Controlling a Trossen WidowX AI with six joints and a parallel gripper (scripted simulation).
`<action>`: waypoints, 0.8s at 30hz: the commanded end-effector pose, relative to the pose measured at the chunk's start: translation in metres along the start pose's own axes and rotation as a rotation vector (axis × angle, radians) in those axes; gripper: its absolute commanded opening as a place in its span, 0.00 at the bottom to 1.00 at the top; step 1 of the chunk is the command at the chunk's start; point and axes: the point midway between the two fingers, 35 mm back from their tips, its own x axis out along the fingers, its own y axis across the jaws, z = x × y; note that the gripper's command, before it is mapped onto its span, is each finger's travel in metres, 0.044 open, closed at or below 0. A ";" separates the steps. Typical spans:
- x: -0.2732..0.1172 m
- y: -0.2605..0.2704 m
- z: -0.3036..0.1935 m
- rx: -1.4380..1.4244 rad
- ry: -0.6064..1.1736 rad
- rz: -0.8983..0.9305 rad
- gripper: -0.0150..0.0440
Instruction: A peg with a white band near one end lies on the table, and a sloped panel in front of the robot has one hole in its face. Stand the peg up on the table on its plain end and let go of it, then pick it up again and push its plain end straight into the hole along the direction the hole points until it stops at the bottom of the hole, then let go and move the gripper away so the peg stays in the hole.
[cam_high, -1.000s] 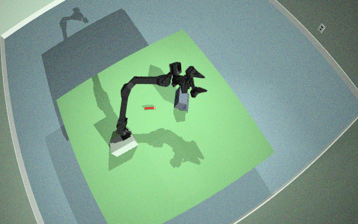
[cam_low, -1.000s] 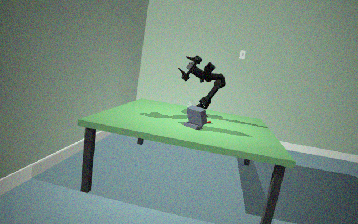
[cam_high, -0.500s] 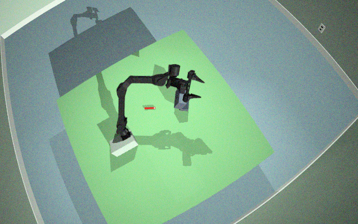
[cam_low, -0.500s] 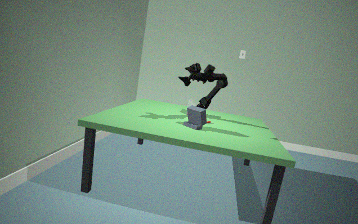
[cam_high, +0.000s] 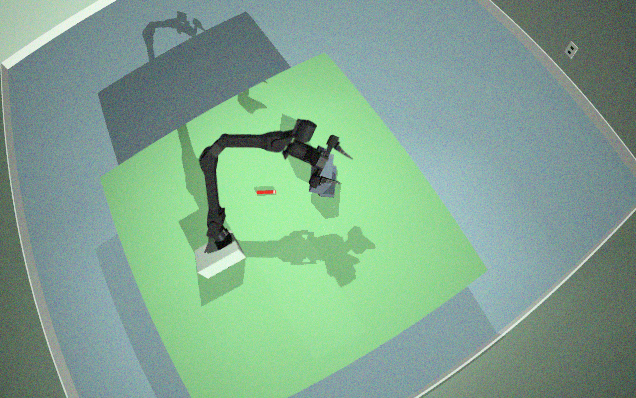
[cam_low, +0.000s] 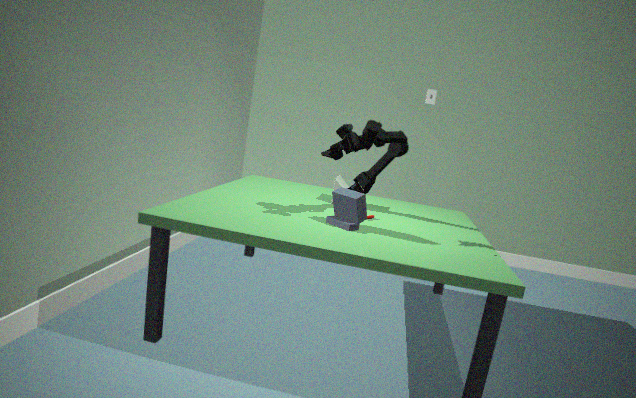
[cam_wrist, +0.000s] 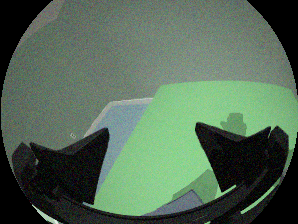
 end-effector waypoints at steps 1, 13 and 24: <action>-0.009 -0.019 -0.026 -0.113 0.114 -0.052 1.00; -0.043 -0.051 -0.073 -0.367 0.380 -0.086 1.00; -0.077 -0.085 -0.110 -0.475 0.617 -0.124 1.00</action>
